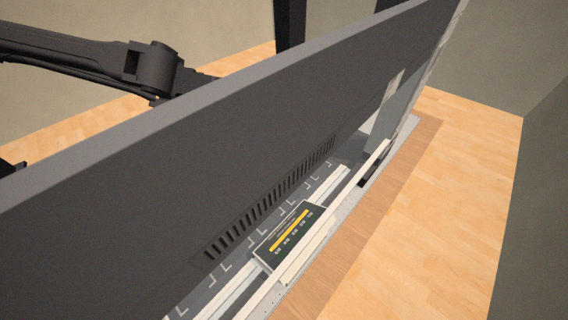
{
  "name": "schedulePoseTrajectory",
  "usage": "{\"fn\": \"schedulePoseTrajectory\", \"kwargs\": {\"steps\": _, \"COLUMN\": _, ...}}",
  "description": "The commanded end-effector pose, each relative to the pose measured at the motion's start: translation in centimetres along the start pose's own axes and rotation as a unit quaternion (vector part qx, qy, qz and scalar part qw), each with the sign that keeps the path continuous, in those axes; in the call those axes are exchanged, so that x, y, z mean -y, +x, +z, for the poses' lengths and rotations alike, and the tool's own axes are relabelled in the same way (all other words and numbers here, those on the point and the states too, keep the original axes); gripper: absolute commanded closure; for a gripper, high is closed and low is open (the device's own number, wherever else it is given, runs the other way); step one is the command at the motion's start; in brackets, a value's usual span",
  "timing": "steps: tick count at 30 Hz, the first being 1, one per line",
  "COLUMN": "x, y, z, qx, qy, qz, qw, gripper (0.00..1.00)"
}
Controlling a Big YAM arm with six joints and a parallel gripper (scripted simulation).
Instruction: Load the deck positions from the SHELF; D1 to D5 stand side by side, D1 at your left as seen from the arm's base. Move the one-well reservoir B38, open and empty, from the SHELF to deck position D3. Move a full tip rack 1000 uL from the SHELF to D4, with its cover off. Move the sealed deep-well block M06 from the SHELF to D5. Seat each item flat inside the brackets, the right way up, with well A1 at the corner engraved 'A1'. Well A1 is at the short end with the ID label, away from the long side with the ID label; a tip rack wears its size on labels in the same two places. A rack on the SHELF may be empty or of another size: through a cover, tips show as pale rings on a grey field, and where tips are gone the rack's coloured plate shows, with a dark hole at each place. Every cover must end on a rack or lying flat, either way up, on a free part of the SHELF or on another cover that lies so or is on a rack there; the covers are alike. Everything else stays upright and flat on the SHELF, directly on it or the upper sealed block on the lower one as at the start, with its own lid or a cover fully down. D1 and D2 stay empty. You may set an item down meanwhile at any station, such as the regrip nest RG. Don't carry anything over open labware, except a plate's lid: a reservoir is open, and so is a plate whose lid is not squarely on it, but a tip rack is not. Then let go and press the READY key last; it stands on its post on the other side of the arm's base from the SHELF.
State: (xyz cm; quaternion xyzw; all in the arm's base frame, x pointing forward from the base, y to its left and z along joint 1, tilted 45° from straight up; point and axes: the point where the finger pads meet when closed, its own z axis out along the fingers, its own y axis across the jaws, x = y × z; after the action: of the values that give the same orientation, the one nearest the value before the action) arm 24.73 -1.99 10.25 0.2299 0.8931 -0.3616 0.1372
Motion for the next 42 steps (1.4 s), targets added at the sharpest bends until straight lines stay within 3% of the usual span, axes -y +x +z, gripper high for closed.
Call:
{"fn": "schedulePoseTrajectory", "kwargs": {"steps": 1, "x": -0.1, "y": -0.32, "z": -0.86, "qx": 0.007, "qy": -0.008, "qz": 0.054, "qw": 0.998, "gripper": 0.0}}
{"fn": "schedulePoseTrajectory", "kwargs": {"steps": 10, "x": 0.1, "y": 0.23, "z": -0.64, "qx": 0.006, "qy": -0.007, "qz": 0.112, "qw": 0.994, "gripper": 0.0}}
{"fn": "schedulePoseTrajectory", "kwargs": {"steps": 24, "x": -0.01, "y": -0.15, "z": -0.81, "qx": 0.005, "qy": -0.008, "qz": 0.234, "qw": 0.972, "gripper": 0.0}}
{"fn": "schedulePoseTrajectory", "kwargs": {"steps": 39, "x": 0.0, "y": -0.13, "z": -0.79, "qx": 0.004, "qy": -0.009, "qz": 0.376, "qw": 0.927, "gripper": 0.0}}
{"fn": "schedulePoseTrajectory", "kwargs": {"steps": 42, "x": 0.0, "y": -0.13, "z": -0.79, "qx": 0.004, "qy": -0.009, "qz": 0.385, "qw": 0.923, "gripper": 0.0}}
